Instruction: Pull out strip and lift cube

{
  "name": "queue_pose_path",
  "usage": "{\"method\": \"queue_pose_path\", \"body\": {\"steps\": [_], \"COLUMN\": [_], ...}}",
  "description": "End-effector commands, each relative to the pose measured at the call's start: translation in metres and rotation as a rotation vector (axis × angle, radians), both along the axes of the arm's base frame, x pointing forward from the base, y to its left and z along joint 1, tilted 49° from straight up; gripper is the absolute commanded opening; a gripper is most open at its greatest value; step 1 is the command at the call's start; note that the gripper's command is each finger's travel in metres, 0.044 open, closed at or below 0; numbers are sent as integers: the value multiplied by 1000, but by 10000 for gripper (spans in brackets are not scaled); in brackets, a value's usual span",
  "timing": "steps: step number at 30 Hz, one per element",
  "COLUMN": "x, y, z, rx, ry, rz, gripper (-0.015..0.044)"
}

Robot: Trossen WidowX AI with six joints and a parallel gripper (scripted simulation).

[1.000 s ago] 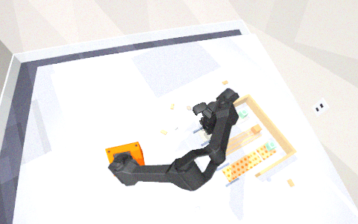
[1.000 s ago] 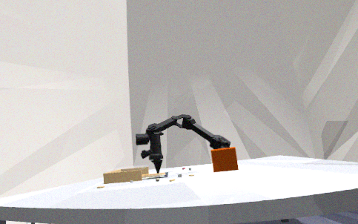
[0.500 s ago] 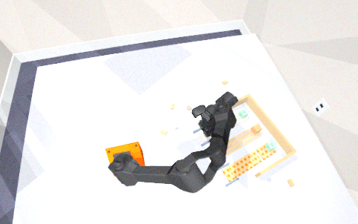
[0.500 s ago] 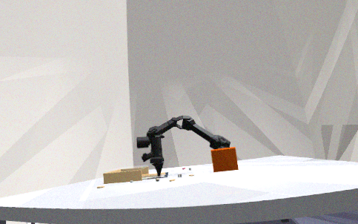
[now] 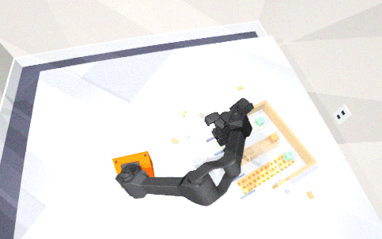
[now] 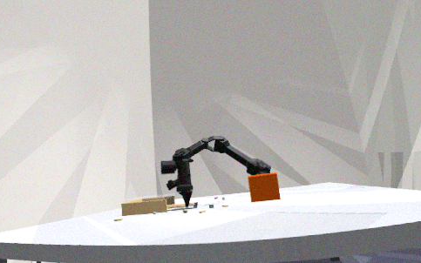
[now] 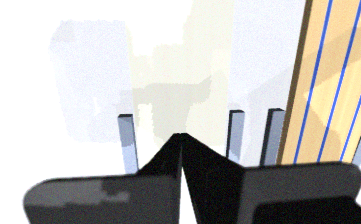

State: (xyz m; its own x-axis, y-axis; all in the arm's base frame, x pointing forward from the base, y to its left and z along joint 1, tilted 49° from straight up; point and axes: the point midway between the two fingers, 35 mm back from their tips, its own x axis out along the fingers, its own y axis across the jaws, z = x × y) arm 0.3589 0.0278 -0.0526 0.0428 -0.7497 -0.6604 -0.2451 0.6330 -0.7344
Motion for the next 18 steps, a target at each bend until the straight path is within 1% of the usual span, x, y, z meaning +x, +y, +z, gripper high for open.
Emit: {"method": "queue_pose_path", "body": {"steps": [1,18], "x": [0,0], "y": [-1,-2], "z": [0,-1], "rx": [-5,-5], "ry": [2,2], "rz": [5,5], "gripper": [0,0]}}
